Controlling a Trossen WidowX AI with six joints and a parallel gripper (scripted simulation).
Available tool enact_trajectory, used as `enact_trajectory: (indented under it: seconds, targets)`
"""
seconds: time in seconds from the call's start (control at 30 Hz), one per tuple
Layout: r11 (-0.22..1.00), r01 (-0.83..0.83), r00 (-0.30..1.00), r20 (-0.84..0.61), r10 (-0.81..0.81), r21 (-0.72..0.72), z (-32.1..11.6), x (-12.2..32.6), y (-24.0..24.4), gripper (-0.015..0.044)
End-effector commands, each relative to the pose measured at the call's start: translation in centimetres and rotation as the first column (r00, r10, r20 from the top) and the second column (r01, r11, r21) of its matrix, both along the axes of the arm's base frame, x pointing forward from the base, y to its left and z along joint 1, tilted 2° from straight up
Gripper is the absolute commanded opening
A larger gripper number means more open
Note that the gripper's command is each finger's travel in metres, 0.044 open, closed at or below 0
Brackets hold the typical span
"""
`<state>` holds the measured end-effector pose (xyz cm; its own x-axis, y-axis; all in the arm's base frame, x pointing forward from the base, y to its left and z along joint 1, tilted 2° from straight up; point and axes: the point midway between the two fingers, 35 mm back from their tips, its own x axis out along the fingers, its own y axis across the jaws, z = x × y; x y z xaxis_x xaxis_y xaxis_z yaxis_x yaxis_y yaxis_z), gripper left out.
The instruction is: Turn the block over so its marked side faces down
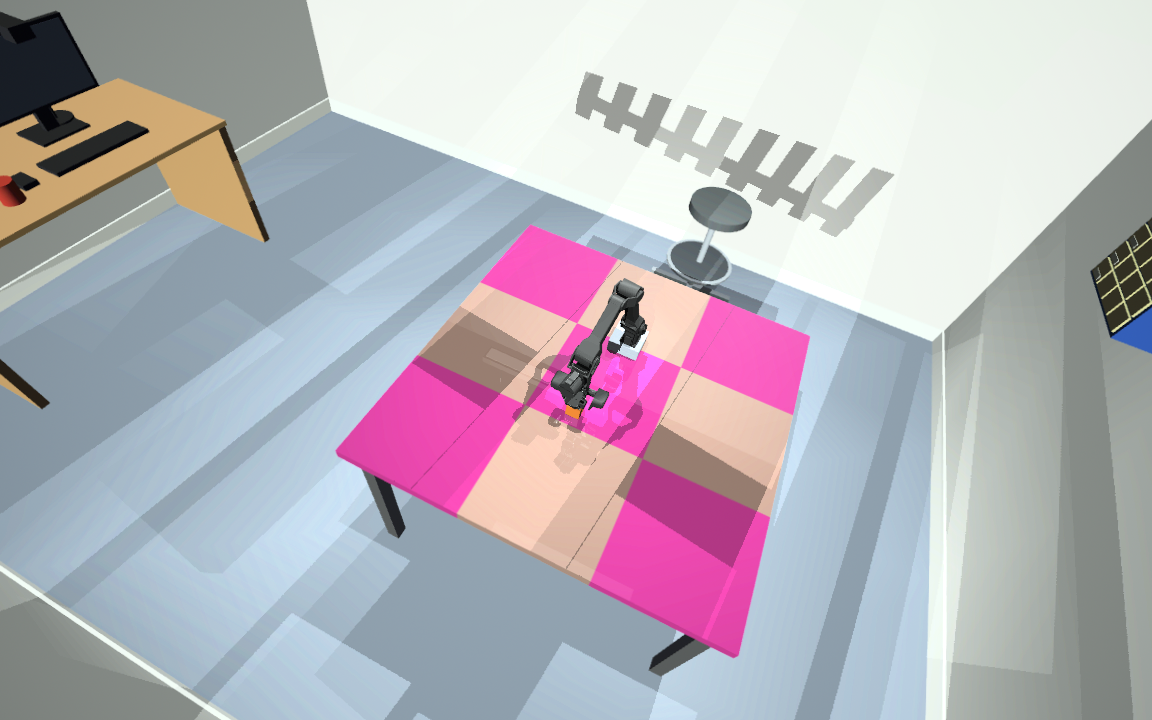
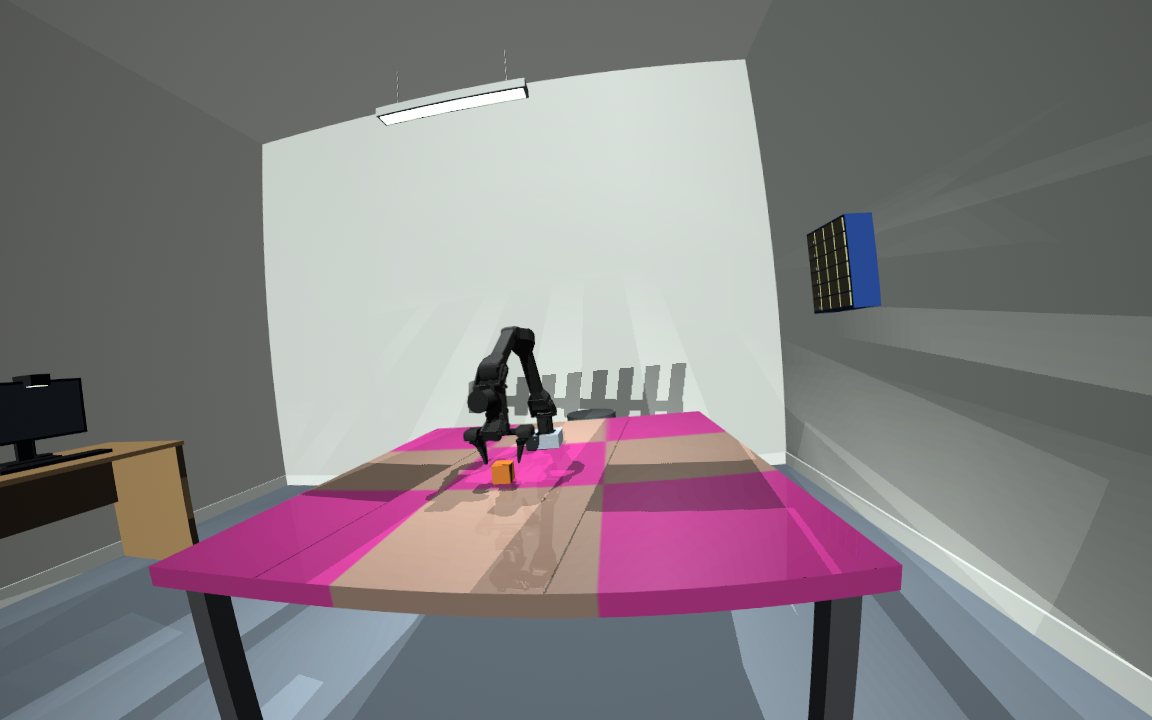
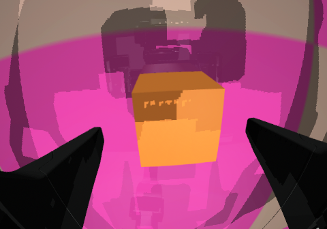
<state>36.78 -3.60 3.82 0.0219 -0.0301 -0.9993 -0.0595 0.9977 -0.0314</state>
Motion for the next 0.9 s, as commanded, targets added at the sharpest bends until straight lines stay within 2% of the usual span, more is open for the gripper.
enact_trajectory:
  seconds: [0.0, 0.27, 0.53, 0.87]
  targets:
    - [1.0, -0.001, 1.0, -0.01, 0.001, -0.003, -1.1, -0.1, -0.1, 0.044]
    - [1.0, -0.001, 1.0, -0.01, 0.001, -0.003, -2.1, -0.1, -0.1, 0.044]
    - [1.0, -0.001, 1.0, -0.01, 0.001, -0.003, -2.1, -0.1, -0.1, 0.023]
    - [1.0, -0.001, 1.0, -0.01, 0.001, -0.003, -2.1, -0.1, -0.1, 0.0163]
